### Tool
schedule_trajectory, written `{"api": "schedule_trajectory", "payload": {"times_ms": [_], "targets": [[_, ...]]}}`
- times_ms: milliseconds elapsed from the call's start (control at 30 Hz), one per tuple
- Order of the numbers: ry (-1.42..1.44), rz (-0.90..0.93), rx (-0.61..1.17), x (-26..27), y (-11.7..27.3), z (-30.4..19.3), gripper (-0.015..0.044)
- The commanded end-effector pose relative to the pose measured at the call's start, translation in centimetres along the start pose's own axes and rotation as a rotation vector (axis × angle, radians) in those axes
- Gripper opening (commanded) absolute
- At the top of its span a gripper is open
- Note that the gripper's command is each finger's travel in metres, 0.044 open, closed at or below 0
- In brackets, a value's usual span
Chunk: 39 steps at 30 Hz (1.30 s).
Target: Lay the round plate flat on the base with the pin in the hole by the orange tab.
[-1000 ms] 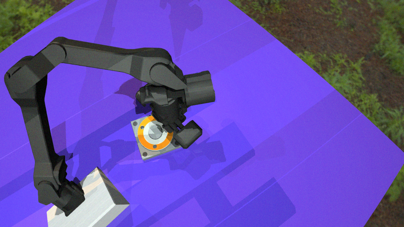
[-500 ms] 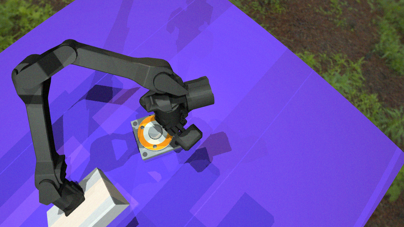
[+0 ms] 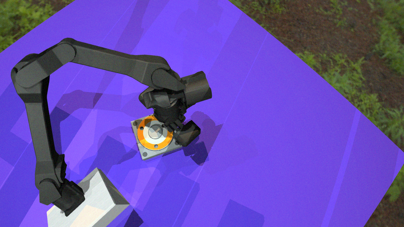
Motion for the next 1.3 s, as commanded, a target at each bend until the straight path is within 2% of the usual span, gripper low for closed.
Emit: {"api": "schedule_trajectory", "payload": {"times_ms": [0, 1267], "targets": [[0.003, 0.005, -0.005, 0.7, 0.0, 0.2, 0.0000], [0.003, 0.007, -0.004, 4.5, 0.2, -1.2, 0.0000]]}}
Point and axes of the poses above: the point midway between the two fingers, 35 mm back from their tips, its own y axis back along the fingers, its own x axis across the jaws, z = x × y, the point moved 1 cm from there along y, back along the fingers, and after that the axes turned 4 degrees about -y, right-handed, at the moved point
